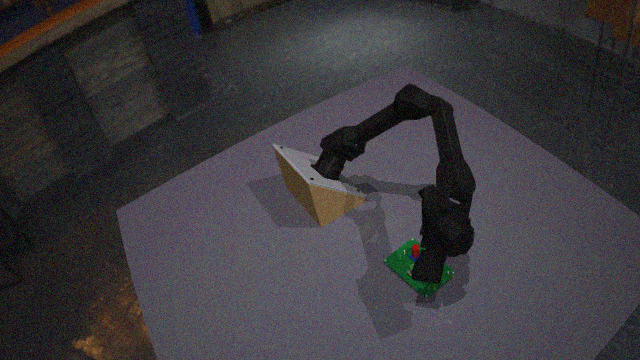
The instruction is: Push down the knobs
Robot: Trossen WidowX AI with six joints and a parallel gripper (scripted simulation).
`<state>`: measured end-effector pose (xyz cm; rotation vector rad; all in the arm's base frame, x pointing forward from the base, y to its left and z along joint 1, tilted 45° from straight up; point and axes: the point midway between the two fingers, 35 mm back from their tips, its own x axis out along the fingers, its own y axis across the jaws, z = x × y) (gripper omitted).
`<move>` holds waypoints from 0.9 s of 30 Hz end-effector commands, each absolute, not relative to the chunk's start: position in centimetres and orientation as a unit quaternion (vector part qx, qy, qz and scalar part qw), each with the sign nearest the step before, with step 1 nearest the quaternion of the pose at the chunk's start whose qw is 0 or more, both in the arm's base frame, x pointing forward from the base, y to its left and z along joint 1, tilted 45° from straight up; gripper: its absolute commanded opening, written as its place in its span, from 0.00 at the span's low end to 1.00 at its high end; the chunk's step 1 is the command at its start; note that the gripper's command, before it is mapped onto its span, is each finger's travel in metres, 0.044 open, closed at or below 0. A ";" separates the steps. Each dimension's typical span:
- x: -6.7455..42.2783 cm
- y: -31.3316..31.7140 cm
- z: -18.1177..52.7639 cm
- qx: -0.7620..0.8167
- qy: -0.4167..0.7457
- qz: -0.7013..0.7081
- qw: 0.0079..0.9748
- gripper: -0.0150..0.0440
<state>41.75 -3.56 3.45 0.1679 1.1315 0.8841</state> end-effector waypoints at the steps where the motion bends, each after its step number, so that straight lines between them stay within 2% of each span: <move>1: 42.2 -2.1 2.5 0.071 0.516 0.418 0.744 0.25; 27: 42.1 -3.3 3.8 0.071 0.517 0.417 0.744 0.25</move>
